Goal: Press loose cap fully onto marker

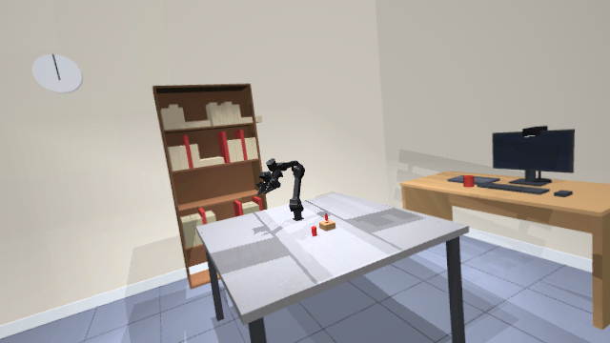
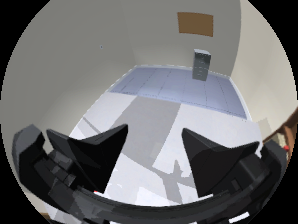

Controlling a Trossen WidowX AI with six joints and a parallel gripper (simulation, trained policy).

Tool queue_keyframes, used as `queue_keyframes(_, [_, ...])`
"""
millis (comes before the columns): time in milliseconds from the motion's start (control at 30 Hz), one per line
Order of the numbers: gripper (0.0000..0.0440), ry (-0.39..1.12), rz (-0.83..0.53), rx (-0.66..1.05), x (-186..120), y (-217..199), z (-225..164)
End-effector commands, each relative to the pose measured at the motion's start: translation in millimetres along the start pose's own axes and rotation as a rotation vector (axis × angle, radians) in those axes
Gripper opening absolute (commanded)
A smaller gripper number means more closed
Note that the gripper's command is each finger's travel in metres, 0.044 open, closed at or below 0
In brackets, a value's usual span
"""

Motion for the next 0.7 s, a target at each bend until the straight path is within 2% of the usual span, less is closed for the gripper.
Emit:
queue_keyframes(0, [0.0321, 0.043, 0.005, 0.007, 5.8, 6.6, -2.6])
queue_keyframes(667, [0.0323, 0.235, 0.022, 0.029, 32.7, 40.4, -19.5])
Point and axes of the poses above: the point midway between the two fingers, 35 mm back from their tips, its own x axis out along the fingers, its own y axis across the jaws, z = x × y, the point moved 4 cm from there along -x, back along the fingers, and after that the axes turned 9 degrees about -x, right-handed, at the moved point
